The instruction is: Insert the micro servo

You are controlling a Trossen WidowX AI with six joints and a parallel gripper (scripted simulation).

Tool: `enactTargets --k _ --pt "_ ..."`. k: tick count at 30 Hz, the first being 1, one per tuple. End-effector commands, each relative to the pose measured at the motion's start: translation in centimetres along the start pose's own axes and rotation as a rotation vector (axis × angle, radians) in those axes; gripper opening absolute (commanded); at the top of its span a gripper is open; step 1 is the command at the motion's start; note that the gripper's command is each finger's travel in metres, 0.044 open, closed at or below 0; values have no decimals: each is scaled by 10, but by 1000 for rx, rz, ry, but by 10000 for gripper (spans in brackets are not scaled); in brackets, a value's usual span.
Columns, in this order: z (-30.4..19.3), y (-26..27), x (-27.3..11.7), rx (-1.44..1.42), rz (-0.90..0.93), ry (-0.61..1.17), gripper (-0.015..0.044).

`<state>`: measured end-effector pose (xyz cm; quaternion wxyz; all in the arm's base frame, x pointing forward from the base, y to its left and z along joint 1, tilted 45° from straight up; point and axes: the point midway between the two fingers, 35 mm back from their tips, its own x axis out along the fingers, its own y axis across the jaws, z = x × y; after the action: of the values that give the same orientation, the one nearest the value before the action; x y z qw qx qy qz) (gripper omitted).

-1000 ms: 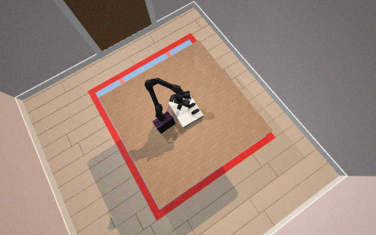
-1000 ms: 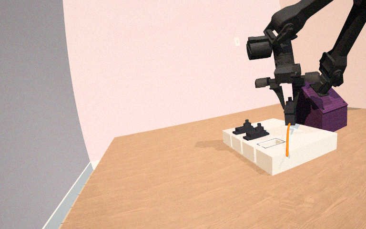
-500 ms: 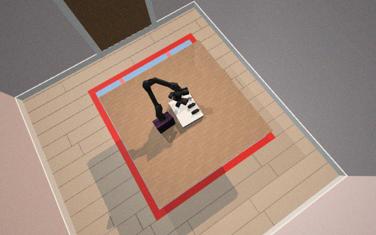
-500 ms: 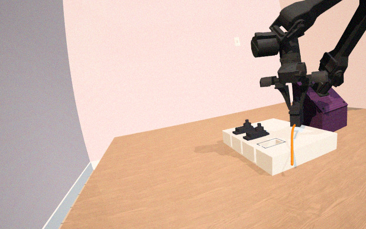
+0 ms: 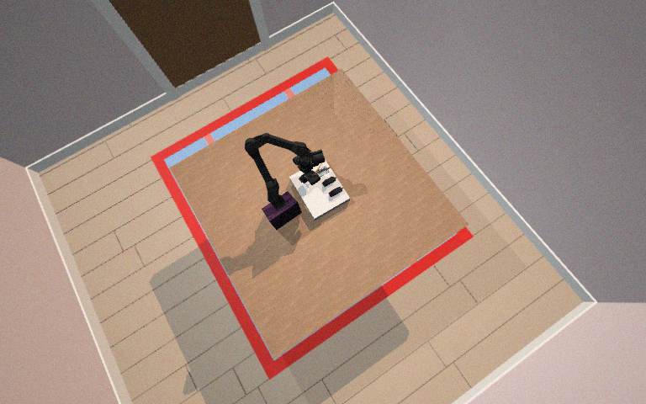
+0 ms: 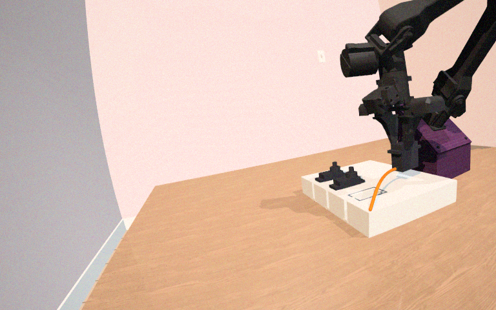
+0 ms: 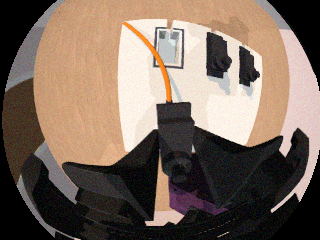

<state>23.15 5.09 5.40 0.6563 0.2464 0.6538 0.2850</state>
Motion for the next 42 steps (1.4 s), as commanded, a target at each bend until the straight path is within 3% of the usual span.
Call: enactTargets --k 1,9,35,42 --pt "1 1 -1 99 3 -5 0" --pt "8 0 -2 104 3 -6 0" --pt "108 -9 -3 100 3 -11 0" --pt "111 -9 -1 99 3 -11 0"
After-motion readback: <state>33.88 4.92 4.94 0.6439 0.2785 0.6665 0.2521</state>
